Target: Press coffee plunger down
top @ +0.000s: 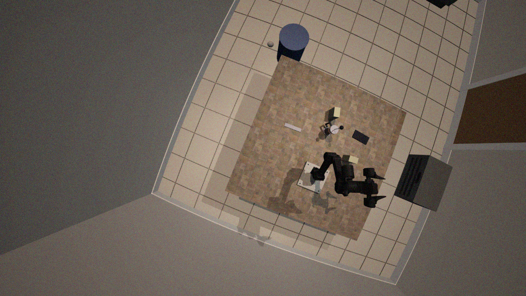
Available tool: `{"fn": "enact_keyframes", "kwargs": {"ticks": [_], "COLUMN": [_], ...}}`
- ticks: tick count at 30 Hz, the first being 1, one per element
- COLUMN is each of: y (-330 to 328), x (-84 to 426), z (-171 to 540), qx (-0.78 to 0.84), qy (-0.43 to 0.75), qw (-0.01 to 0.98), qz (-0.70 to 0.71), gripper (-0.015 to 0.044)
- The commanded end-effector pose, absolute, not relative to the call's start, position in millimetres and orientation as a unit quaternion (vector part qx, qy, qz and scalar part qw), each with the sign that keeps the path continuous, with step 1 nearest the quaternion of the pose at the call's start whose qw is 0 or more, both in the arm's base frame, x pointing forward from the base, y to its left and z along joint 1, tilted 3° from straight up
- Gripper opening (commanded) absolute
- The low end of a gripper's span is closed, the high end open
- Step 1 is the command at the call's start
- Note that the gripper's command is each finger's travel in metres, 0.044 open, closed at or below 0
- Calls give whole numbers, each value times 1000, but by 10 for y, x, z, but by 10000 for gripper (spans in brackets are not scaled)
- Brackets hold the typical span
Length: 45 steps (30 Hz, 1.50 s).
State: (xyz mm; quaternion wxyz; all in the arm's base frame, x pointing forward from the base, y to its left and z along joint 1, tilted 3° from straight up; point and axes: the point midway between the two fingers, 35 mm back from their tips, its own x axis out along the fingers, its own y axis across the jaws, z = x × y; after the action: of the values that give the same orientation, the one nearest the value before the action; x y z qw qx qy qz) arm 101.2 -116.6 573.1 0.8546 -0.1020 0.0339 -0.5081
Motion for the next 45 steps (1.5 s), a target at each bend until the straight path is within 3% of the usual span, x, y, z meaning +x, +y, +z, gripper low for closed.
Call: {"fn": "enact_keyframes", "kwargs": {"ticks": [1,12,26,36,45], "y": [-1161,-1031,-1428,-1577,-1112], "x": [1015,1035,1299,2091,2930], "z": [5737,6064,6094,5588,4806], "qx": [-102,-84,48,170,208], "qy": [31,-124,-265,-221,-75], "qw": [857,940,953,957,974], "qz": [-504,-308,-137,-82,-40], "gripper": [426,440,440,440,440]}}
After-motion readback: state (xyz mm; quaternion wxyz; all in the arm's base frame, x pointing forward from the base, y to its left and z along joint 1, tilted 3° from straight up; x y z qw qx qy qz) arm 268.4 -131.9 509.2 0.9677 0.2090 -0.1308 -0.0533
